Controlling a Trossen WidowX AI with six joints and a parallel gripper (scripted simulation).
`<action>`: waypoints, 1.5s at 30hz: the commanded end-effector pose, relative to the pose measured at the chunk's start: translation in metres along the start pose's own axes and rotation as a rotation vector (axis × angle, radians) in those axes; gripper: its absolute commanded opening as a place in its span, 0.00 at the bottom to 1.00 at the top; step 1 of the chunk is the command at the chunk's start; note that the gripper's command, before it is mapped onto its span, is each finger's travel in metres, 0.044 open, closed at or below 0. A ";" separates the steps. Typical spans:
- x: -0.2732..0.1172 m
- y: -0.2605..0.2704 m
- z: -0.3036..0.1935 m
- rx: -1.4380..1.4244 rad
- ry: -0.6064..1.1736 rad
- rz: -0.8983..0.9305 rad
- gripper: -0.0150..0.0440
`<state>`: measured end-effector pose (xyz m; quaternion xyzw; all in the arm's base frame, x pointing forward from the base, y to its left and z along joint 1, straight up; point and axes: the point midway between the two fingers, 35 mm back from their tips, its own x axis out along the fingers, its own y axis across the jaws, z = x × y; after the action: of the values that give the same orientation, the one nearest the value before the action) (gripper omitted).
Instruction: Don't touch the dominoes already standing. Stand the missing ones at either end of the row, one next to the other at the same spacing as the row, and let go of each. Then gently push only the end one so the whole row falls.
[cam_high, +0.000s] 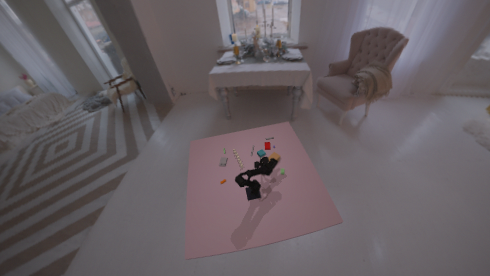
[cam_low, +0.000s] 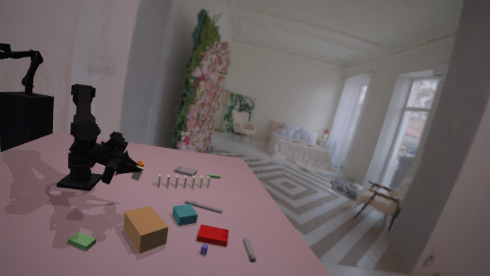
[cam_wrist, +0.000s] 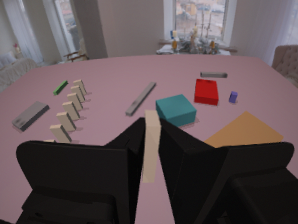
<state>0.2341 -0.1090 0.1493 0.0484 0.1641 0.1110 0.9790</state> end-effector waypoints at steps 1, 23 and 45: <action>-0.008 0.006 0.000 -0.042 -0.074 0.009 0.30; -0.025 0.024 -0.011 -0.157 -0.225 0.040 0.30; -0.018 0.012 -0.024 -0.164 -0.222 0.041 0.30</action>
<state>0.2058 -0.0975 0.1400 -0.0218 0.0429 0.1364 0.9895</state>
